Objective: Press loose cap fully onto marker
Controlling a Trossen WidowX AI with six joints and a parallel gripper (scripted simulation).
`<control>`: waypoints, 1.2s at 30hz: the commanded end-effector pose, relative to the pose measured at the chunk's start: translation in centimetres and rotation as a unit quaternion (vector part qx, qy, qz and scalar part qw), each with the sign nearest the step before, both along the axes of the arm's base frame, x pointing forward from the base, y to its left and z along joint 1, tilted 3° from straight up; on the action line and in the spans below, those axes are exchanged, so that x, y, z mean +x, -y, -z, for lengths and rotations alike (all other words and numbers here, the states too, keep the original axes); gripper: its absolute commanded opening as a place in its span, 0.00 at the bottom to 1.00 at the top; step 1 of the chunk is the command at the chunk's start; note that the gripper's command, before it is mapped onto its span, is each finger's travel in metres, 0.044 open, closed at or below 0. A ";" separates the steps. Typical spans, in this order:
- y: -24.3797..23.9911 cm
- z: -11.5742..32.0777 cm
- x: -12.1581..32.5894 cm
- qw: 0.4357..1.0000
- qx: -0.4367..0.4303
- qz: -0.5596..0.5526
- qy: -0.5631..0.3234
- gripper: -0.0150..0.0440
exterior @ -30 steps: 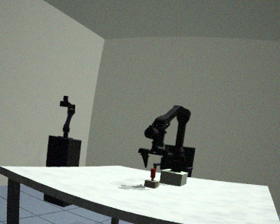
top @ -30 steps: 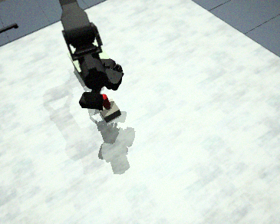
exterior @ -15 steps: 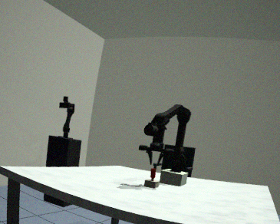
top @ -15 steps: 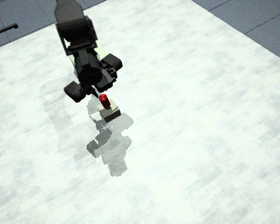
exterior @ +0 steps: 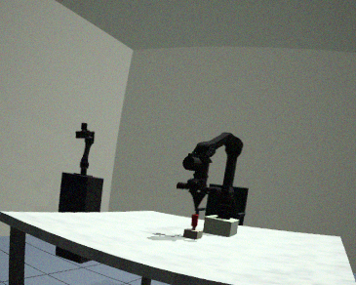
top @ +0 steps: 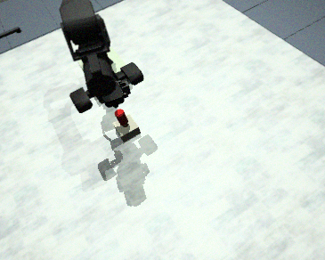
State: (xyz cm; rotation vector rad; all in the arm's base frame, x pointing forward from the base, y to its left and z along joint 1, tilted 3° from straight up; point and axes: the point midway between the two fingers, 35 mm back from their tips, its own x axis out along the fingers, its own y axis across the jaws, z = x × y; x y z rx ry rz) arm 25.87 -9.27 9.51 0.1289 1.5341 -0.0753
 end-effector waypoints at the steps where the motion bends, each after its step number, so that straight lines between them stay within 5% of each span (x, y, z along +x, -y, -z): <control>1: -0.1 0.0 0.0 1.000 0.002 0.005 0.000 0.25; 36: -0.1 3.5 0.5 1.000 -0.001 0.004 0.006 0.25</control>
